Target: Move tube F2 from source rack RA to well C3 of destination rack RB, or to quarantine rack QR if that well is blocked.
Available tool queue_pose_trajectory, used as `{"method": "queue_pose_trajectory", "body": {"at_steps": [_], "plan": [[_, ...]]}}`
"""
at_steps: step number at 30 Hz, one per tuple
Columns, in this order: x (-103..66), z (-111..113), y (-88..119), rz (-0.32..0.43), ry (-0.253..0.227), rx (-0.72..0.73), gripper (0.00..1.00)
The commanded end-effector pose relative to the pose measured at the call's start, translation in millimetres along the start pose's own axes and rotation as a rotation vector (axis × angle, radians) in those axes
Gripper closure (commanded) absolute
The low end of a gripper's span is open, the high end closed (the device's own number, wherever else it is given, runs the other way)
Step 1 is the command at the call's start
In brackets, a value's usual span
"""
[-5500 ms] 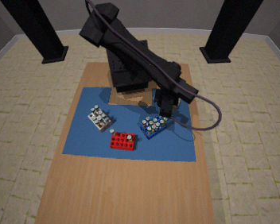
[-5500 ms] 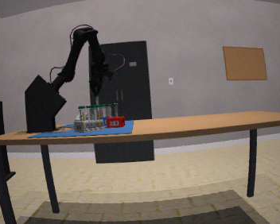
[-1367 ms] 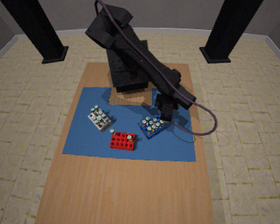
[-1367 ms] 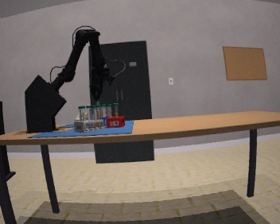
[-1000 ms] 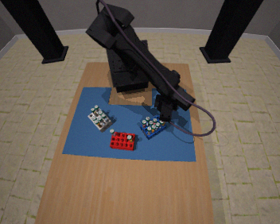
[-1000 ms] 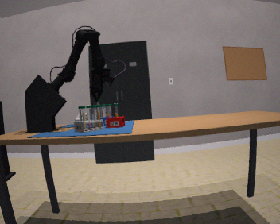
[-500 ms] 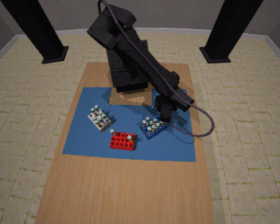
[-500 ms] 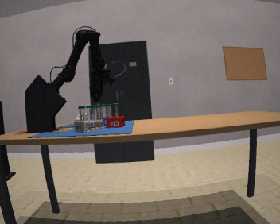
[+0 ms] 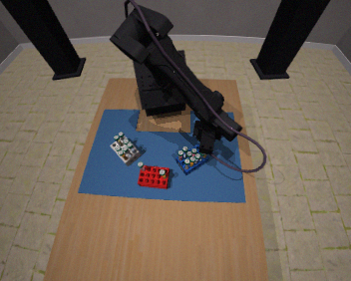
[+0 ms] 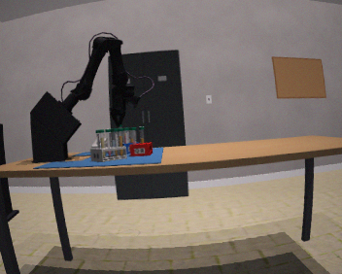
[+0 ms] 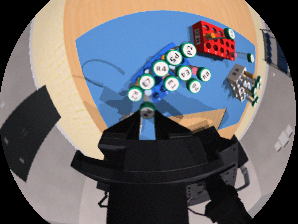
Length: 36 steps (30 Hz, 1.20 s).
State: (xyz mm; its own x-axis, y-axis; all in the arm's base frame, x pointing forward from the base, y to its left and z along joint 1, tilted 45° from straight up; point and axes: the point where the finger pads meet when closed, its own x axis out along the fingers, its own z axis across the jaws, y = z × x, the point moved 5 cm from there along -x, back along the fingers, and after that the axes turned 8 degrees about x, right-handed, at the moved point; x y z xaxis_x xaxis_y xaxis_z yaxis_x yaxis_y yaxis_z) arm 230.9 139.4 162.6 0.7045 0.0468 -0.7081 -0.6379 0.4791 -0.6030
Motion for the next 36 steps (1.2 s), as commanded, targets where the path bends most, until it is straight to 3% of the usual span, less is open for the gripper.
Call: {"method": "queue_pose_trajectory", "body": {"at_steps": [1, 36], "plan": [[7.0, -7, 3, -0.002, 0.024, -0.011, 1.0], [22.9, -11, 3, -0.002, 0.031, -0.013, 1.0]]}}
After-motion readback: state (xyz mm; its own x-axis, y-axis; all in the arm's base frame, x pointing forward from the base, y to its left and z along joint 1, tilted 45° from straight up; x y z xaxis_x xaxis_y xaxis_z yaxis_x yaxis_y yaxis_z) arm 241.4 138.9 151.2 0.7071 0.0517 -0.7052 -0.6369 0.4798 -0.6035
